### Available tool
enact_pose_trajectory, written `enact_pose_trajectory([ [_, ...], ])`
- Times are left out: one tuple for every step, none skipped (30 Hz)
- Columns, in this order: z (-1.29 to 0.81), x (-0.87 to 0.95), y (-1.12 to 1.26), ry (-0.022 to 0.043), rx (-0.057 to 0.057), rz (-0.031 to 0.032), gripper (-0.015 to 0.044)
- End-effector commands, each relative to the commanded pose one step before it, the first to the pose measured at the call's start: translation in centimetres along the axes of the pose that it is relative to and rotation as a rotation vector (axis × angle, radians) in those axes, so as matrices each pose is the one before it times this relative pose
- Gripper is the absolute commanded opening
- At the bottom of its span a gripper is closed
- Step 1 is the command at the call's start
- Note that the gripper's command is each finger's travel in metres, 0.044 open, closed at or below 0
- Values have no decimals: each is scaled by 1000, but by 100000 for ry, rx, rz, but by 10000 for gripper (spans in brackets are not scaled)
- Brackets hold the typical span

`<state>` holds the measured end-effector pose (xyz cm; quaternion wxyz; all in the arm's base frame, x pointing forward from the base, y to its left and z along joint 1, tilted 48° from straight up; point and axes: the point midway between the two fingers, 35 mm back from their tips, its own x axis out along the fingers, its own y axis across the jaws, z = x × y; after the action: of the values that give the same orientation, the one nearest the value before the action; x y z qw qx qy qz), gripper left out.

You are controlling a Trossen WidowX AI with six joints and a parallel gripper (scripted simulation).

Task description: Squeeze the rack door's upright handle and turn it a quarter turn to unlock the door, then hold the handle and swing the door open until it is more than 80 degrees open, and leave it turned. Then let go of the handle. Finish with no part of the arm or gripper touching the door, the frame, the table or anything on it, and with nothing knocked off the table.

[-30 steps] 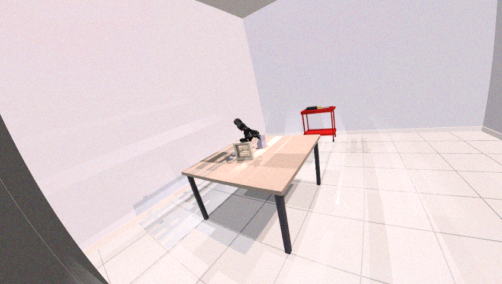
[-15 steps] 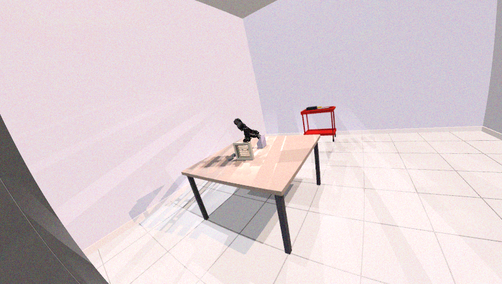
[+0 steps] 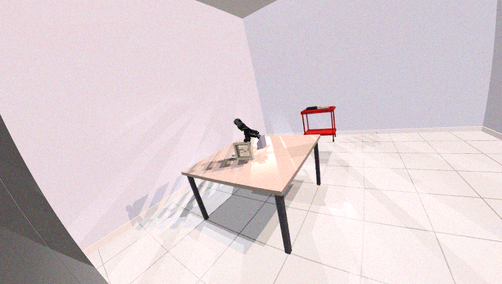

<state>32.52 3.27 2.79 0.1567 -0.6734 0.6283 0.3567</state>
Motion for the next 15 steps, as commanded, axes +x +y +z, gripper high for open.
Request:
enact_pose_trajectory([
  [-151,37,5,660,-1738,-38,198],
  [0,0,0,0,0,0,224],
  [0,0,0,0,0,0,251],
  [0,0,0,0,0,0,277],
  [0,0,0,0,0,0,287],
  [0,0,0,0,818,0,287],
  [0,0,0,0,2455,0,287],
  [0,0,0,0,4092,-1,287],
  [0,0,0,0,4955,-1,287],
  [0,0,0,0,4955,-1,287],
  [0,0,0,0,4955,-1,287],
  [0,0,0,0,4955,-1,287],
  [0,0,0,0,4955,-1,287],
  [0,0,0,0,4955,-1,287],
  [0,0,0,0,4955,-1,287],
])
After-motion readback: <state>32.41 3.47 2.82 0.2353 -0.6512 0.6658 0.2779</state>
